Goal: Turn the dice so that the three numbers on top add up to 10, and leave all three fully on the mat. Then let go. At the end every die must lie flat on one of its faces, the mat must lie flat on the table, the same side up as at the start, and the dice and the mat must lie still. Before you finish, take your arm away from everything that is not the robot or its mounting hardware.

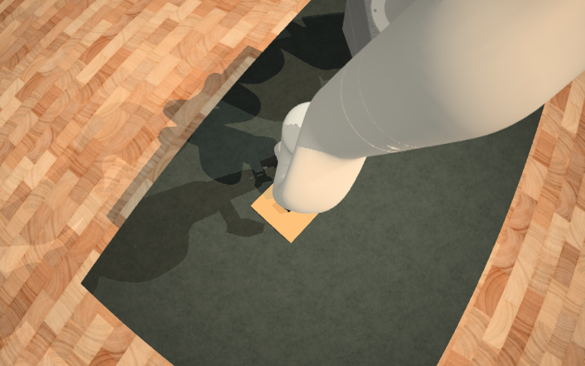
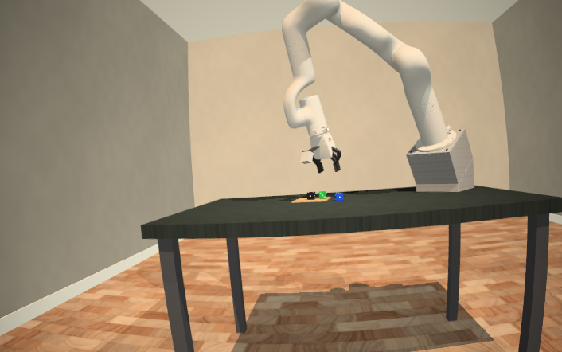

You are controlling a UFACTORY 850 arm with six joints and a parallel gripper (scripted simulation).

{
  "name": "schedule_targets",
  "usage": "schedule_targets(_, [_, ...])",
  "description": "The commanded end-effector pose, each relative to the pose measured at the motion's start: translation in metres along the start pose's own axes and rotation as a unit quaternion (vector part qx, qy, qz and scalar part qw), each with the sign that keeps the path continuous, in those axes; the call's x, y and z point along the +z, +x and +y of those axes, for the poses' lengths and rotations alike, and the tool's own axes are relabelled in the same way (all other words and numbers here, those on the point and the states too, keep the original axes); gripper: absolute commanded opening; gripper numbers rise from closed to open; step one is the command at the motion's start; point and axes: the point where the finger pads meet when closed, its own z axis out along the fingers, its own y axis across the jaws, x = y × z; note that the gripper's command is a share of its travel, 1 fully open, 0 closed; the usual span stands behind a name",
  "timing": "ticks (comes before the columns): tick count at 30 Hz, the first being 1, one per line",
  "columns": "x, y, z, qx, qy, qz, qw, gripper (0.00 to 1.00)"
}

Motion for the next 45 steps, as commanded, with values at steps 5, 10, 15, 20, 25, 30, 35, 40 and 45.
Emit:
schedule_targets(5, [0.0, -0.014, -0.001, -0.159, -0.017, -0.04, 0.986, 1.0])
schedule_targets(10, [0.0, -0.018, 0.0, -0.259, -0.03, -0.055, 0.964, 1.0])
schedule_targets(15, [0.0, -0.018, 0.001, -0.339, -0.041, -0.063, 0.938, 1.0])
schedule_targets(20, [-0.001, -0.015, 0.001, -0.434, -0.055, -0.069, 0.897, 1.0])
schedule_targets(25, [-0.001, -0.007, 0.0, -0.526, -0.068, -0.069, 0.845, 1.0])
schedule_targets(30, [-0.001, -0.001, -0.003, -0.581, -0.076, -0.067, 0.808, 1.0])
schedule_targets(35, [-0.001, 0.009, -0.009, -0.656, -0.088, -0.059, 0.748, 1.0])
schedule_targets(40, [-0.001, 0.02, -0.017, -0.717, -0.098, -0.049, 0.688, 1.0])
schedule_targets(45, [-0.001, 0.027, -0.024, -0.756, -0.105, -0.04, 0.645, 1.0])
